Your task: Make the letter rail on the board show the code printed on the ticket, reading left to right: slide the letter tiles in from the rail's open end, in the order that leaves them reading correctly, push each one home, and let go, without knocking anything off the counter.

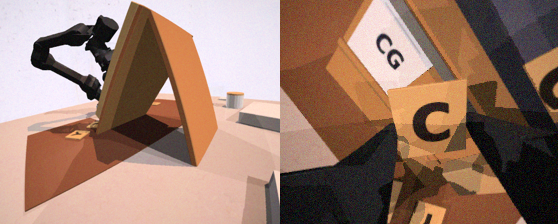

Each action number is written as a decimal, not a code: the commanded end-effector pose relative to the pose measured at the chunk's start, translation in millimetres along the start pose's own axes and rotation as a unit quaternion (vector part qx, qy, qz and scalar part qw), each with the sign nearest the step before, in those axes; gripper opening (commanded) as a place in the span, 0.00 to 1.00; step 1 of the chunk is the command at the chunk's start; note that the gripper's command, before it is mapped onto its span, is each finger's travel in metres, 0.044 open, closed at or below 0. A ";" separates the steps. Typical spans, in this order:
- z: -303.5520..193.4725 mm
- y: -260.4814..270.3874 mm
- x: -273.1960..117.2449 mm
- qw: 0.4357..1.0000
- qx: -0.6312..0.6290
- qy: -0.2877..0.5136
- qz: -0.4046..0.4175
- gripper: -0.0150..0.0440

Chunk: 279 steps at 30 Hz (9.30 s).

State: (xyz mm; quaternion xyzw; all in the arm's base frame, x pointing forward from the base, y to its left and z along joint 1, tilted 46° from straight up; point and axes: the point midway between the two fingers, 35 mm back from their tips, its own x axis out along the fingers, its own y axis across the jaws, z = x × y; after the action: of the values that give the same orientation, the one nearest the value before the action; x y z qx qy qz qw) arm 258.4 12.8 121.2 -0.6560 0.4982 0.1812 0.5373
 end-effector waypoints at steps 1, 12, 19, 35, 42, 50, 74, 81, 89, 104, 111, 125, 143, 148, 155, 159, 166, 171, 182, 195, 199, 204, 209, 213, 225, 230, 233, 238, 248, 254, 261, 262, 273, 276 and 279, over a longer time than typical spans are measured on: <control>20.0 -7.4 -3.9 0.999 0.026 -0.011 -0.024 0.25; 65.4 -12.0 -6.9 0.993 0.099 -0.028 -0.062 0.25; 101.5 -5.1 -4.6 0.984 0.157 -0.036 -0.081 0.25; 174.4 18.8 -0.3 0.931 0.329 -0.072 -0.139 0.25; 202.2 34.7 1.5 0.894 0.404 -0.098 -0.165 0.25; 229.1 55.5 3.2 0.848 0.477 -0.136 -0.189 0.25; 231.8 32.4 46.8 0.846 0.479 -0.138 -0.191 0.25; 231.7 32.5 47.5 0.846 0.479 -0.138 -0.191 0.25; 229.5 30.4 45.7 0.846 0.479 -0.138 -0.191 0.25; 222.9 27.3 44.2 0.846 0.478 -0.137 -0.191 0.25; 219.4 26.2 44.1 0.846 0.478 -0.137 -0.191 0.25; 212.9 23.5 43.4 0.846 0.478 -0.137 -0.191 0.25; 205.2 19.1 41.7 0.846 0.478 -0.137 -0.191 0.25; 203.1 17.8 41.2 0.846 0.478 -0.137 -0.191 0.25; 200.2 16.1 40.5 0.846 0.478 -0.137 -0.191 0.25; 198.5 15.1 40.1 0.846 0.478 -0.137 -0.191 0.25; 195.5 13.4 39.5 0.846 0.478 -0.137 -0.191 0.25; 193.3 12.2 39.1 0.846 0.478 -0.137 -0.192 0.25; 188.5 9.7 38.1 0.847 0.478 -0.136 -0.192 0.25; 182.8 6.7 37.0 0.847 0.477 -0.136 -0.192 0.25; 181.1 5.8 36.7 0.847 0.477 -0.136 -0.192 0.25; 178.9 4.6 36.2 0.847 0.477 -0.136 -0.192 0.25; 176.8 3.4 35.8 0.847 0.477 -0.136 -0.192 0.25; 175.0 2.4 35.4 0.847 0.477 -0.136 -0.192 0.25; 169.9 -0.5 34.3 0.847 0.477 -0.136 -0.192 0.25; 167.7 -1.7 33.8 0.847 0.477 -0.136 -0.192 0.25; 166.4 -2.4 33.5 0.847 0.477 -0.136 -0.192 0.25; 164.3 -3.6 33.1 0.847 0.477 -0.136 -0.192 0.25; 159.9 -6.0 32.2 0.847 0.477 -0.136 -0.192 0.25; 157.4 -7.4 31.6 0.847 0.477 -0.136 -0.192 0.25; 154.3 -9.1 31.0 0.847 0.477 -0.136 -0.192 0.25; 153.9 -9.3 30.9 0.847 0.477 -0.136 -0.192 0.25; 149.1 -11.9 29.9 0.847 0.476 -0.136 -0.192 0.25; 147.9 -12.6 29.6 0.847 0.476 -0.136 -0.192 0.25; 146.6 -13.4 29.3 0.847 0.476 -0.135 -0.192 0.25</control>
State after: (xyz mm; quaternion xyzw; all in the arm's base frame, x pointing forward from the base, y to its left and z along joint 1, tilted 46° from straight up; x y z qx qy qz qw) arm 326.6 129.1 52.7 -0.3704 0.3087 -0.1010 0.8702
